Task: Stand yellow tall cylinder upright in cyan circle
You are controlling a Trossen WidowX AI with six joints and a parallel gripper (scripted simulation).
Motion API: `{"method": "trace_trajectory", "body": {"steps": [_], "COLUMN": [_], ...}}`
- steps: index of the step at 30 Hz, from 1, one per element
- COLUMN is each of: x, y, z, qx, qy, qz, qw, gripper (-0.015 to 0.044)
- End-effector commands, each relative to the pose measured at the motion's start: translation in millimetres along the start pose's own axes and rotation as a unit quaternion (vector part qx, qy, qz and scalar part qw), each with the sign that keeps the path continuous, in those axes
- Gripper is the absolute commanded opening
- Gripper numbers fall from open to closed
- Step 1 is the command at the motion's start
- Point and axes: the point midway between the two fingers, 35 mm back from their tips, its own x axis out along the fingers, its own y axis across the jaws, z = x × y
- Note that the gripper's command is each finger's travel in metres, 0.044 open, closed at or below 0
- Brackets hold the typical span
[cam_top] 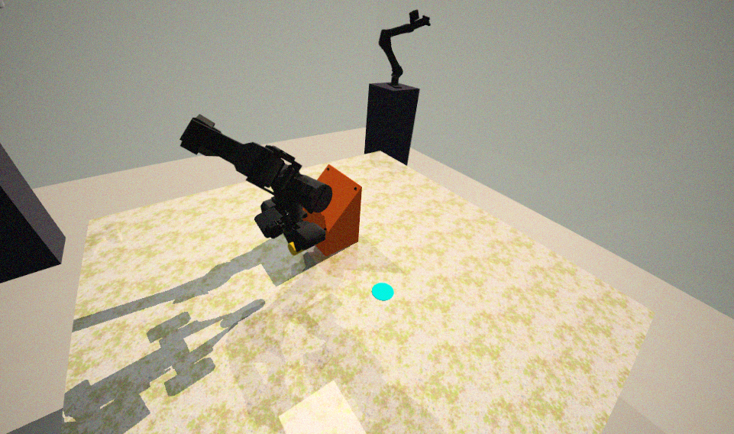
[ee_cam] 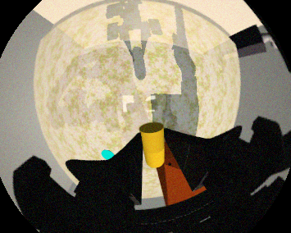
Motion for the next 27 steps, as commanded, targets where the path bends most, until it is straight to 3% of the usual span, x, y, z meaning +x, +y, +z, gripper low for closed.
{"method": "trace_trajectory", "body": {"steps": [1, 14, 27], "x": [-4, -11, -17], "y": [11, 41, 71], "z": [-3, -14, -31], "qx": [-0.062, -0.249, -0.427], "qy": [0.001, 0.004, 0.005], "qz": [0.0, 0.003, 0.005], "qw": [0.998, 0.968, 0.904], "gripper": [0.0105, 0.0105, 0.0105]}}
